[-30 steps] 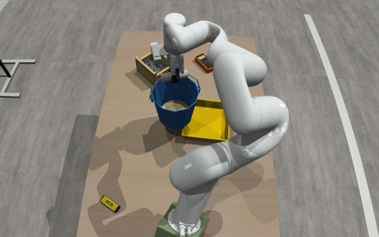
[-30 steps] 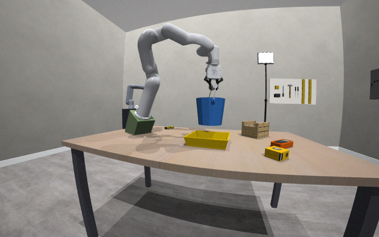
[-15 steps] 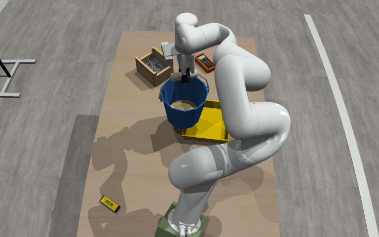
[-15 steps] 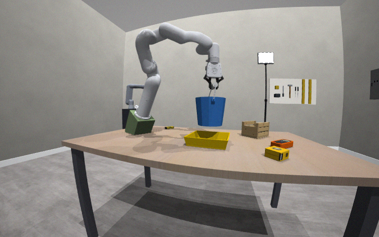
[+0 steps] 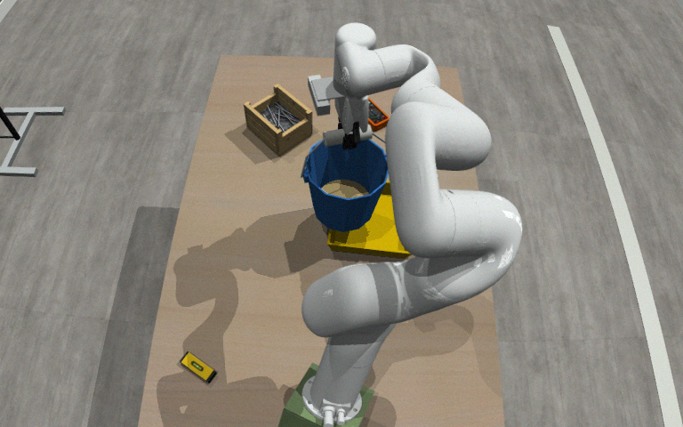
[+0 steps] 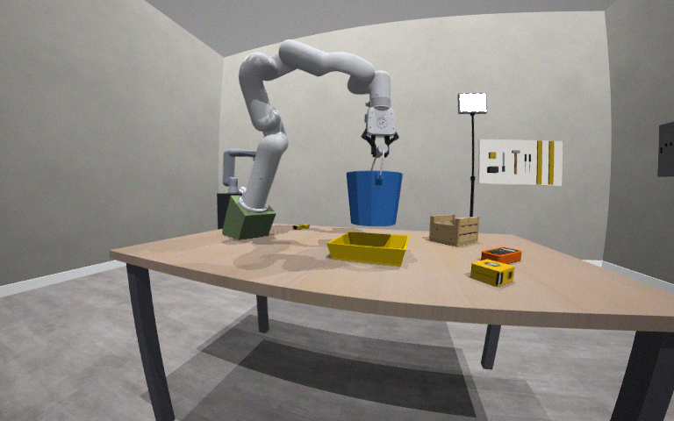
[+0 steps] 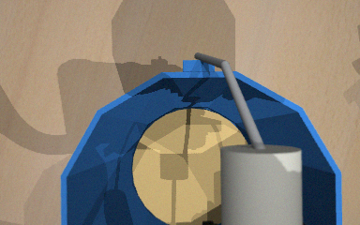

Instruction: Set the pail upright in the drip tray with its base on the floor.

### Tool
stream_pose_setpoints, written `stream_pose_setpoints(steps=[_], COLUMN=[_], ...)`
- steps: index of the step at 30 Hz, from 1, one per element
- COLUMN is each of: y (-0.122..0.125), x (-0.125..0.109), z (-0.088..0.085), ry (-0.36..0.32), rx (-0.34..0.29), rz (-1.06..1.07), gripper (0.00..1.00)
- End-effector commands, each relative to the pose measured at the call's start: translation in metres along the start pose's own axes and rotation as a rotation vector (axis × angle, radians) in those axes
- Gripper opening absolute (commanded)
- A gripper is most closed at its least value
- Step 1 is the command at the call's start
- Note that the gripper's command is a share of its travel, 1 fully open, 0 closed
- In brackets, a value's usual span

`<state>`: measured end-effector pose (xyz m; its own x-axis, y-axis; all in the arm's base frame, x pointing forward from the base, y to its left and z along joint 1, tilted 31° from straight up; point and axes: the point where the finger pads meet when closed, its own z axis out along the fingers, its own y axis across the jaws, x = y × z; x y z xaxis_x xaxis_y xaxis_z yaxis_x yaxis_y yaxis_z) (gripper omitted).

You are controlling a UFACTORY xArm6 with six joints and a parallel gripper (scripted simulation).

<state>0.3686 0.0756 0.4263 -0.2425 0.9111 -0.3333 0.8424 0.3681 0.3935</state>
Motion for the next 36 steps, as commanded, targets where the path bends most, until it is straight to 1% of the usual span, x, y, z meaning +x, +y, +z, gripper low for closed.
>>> stream_pose_setpoints(steps=[1, 10, 12, 27, 36], y=[-0.001, -0.005, -0.005, -0.01, -0.011], x=[-0.012, -0.031, -0.031, -0.057, -0.065], z=[-0.001, -0.001, -0.001, -0.001, -0.001], ry=[0.001, 0.001, 0.001, 0.0, 0.0], rx=[-0.004, -0.004, -0.004, -0.004, -0.004], rz=[0.001, 0.001, 0.001, 0.001, 0.001], gripper=[0.0, 0.0, 0.0, 0.0, 0.0])
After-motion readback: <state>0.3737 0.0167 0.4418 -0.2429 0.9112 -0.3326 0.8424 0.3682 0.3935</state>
